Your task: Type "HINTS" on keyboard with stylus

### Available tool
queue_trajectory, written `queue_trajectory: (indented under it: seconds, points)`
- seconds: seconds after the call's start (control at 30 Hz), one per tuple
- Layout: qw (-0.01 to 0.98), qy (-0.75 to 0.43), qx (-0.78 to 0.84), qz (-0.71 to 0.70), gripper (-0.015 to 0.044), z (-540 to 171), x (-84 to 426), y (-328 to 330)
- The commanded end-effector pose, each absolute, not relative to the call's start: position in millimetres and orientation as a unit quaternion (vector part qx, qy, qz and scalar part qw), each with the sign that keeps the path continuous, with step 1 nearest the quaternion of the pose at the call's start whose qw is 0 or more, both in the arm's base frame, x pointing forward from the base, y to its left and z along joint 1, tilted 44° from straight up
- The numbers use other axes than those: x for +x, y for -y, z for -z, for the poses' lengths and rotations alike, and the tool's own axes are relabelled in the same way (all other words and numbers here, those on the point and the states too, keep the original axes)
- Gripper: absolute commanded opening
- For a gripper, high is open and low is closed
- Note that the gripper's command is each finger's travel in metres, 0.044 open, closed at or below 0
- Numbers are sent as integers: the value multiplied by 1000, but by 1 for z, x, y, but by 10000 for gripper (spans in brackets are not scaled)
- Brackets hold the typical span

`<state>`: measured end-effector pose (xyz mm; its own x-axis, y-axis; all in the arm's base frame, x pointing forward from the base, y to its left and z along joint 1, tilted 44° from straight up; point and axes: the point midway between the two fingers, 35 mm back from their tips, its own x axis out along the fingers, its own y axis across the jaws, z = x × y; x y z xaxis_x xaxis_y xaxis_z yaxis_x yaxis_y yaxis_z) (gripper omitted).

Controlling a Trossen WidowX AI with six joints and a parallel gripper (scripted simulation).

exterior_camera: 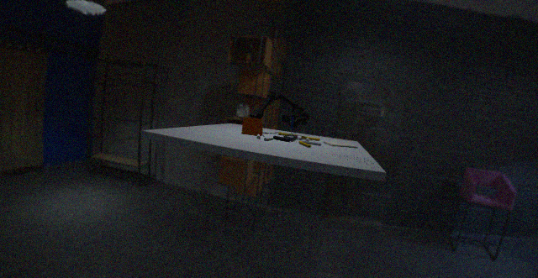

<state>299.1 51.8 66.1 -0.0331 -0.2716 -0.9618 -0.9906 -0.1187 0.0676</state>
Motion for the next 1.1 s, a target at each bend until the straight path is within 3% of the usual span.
queue_trajectory:
  seconds: [0.0,0.17,0.27,1.07]
  points:
    - [380,-541,-585,-470,81,-69,301,-50]
    - [382,-543,-581,-471,65,-67,299,-52]
    - [382,-542,-582,-471,0,-64,298,-48]
    - [379,-541,-585,-469,0,-35,284,-16]
